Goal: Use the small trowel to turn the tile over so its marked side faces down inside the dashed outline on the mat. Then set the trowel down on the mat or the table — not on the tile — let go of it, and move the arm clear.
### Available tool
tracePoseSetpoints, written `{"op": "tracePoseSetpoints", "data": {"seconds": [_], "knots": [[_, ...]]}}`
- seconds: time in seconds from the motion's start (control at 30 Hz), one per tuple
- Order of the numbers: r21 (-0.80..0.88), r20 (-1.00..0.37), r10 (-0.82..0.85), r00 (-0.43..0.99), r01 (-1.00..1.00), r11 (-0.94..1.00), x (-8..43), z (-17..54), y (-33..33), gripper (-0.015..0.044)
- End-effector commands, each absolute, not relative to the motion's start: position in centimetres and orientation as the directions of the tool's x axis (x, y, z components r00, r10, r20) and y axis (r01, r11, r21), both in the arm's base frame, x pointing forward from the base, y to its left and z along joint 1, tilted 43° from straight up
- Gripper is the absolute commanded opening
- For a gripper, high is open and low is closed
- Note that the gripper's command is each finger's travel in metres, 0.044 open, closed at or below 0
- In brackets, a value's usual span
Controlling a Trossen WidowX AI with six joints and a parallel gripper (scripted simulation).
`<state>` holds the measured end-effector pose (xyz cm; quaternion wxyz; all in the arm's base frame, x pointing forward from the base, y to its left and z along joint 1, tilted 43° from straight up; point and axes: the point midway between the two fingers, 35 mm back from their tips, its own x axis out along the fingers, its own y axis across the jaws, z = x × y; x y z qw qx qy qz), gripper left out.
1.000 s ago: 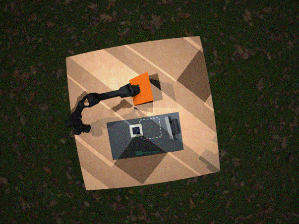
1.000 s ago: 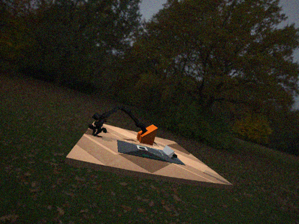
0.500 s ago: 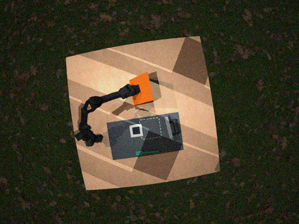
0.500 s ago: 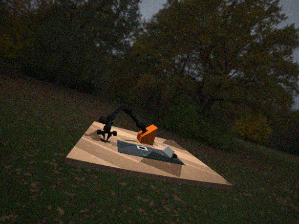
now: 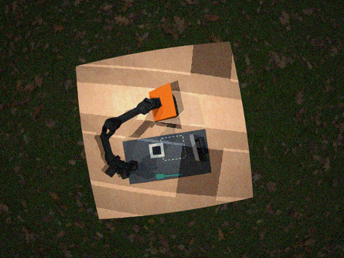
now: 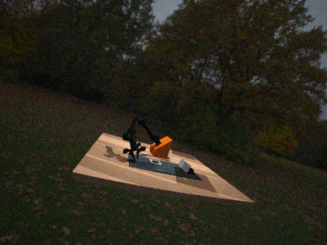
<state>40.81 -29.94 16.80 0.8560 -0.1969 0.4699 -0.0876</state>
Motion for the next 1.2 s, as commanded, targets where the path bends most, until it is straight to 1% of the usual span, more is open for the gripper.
{"op": "tracePoseSetpoints", "data": {"seconds": [0.0,0.23,0.43,0.57,0.83,1.17], "knots": [[-0.364,-0.843,-0.261,0.471,-0.142,0.92,42.5,12.5,-25.8,0.01],[-0.292,-0.918,-0.172,0.357,-0.315,0.903,44.2,7.4,-18.7,0.01],[-0.244,-0.958,-0.142,0.249,-0.447,0.861,44.6,3.8,-13.0,0.01],[-0.208,-0.968,-0.118,0.22,-0.451,0.868,44.5,2.2,-10.3,0.01],[-0.176,-0.984,-0.147,0.098,-0.589,0.789,43.5,-1.2,-4.2,0.01],[-0.135,-0.966,-0.256,-0.039,-0.769,0.625,40.6,-5.1,3.1,0.01]]}}
